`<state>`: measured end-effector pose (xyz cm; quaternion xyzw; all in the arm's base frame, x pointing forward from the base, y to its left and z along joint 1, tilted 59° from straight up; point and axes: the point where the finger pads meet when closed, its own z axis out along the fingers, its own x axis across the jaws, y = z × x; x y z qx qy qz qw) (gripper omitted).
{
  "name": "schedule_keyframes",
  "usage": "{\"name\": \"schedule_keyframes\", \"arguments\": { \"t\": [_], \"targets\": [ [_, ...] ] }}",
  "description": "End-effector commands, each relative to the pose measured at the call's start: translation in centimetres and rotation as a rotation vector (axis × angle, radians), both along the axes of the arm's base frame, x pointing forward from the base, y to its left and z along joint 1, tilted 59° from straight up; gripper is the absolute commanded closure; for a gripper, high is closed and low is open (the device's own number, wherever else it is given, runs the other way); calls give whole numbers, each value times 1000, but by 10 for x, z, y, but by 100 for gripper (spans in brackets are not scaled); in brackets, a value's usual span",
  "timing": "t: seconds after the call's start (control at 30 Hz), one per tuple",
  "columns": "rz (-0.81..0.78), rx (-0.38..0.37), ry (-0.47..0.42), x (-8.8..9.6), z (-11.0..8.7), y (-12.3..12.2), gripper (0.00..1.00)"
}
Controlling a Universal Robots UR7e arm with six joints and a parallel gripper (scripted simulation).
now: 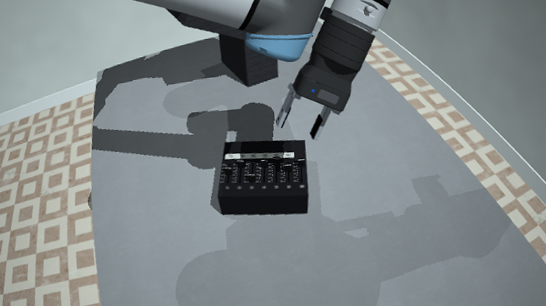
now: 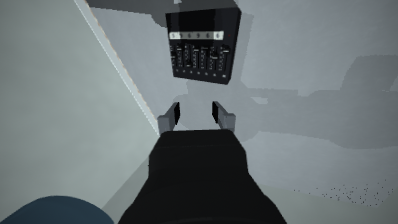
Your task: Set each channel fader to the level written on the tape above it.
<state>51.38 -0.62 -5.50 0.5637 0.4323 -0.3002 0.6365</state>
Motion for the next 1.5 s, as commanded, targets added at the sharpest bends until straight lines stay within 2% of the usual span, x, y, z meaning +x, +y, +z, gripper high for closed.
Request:
{"name": "schedule_keyframes", "arguments": {
  "t": [0.0, 0.53, 0.77, 1.03, 1.1, 1.27, 1.47],
  "targets": [
    [3, 4, 1, -1, 1, 1, 0],
    [0, 9, -16, -1, 0, 1, 0],
    [-9, 25, -77, -3, -1, 0, 0],
    [-30, 62, -221, -6, -4, -2, 0],
    [-30, 62, -221, -6, -4, -2, 0],
    [-51, 95, -359, -9, -7, -4, 0],
    [-84, 145, -571, -12, -12, -6, 0]
  ]
}}
